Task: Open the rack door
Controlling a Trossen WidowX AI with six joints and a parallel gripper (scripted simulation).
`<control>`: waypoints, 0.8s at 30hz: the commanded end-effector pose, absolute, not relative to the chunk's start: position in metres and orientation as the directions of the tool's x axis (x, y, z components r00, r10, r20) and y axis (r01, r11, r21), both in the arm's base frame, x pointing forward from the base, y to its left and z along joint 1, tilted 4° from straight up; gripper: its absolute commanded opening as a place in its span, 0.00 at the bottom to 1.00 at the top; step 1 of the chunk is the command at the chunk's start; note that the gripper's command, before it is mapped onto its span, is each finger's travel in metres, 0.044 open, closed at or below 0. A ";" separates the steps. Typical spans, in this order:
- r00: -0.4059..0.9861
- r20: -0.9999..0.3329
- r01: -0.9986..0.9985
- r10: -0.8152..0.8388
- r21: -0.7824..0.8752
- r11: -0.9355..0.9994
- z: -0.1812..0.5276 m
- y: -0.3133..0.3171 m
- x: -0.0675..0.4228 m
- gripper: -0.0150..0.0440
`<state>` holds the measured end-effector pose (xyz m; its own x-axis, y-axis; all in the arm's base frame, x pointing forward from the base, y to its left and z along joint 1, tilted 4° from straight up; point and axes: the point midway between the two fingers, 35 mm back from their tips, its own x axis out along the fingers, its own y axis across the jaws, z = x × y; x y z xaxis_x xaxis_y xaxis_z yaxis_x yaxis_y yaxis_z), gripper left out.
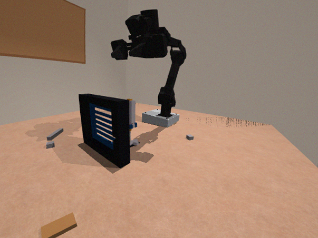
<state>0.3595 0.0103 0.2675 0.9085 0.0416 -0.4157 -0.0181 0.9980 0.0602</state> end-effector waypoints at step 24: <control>0.489 -0.870 0.070 0.056 0.103 0.992 0.211 0.013 0.370 0.74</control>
